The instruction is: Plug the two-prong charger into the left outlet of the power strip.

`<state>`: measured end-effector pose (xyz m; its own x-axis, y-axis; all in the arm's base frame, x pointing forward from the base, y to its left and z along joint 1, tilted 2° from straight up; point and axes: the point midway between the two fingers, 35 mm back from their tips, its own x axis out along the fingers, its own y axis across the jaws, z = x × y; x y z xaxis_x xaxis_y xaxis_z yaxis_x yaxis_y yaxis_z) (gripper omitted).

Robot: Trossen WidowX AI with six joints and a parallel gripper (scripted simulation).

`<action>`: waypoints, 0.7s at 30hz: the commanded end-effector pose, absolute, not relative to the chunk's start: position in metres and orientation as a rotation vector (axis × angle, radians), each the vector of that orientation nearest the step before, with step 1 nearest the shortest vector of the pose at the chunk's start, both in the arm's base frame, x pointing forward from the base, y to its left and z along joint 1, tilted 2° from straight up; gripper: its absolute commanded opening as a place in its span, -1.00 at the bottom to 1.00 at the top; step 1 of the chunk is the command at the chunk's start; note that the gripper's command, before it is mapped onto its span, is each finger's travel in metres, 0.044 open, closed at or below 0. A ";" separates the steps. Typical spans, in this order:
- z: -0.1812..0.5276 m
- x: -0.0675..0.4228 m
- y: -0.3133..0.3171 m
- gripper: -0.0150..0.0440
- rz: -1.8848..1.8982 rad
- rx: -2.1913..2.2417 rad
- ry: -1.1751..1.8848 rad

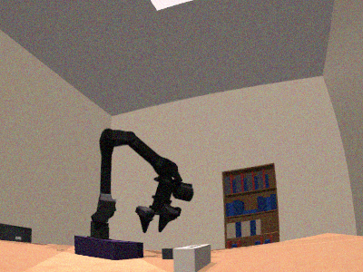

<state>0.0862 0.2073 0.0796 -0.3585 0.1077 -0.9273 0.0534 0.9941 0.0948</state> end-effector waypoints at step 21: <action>0.055 0.183 0.157 1.00 0.276 -0.235 1.587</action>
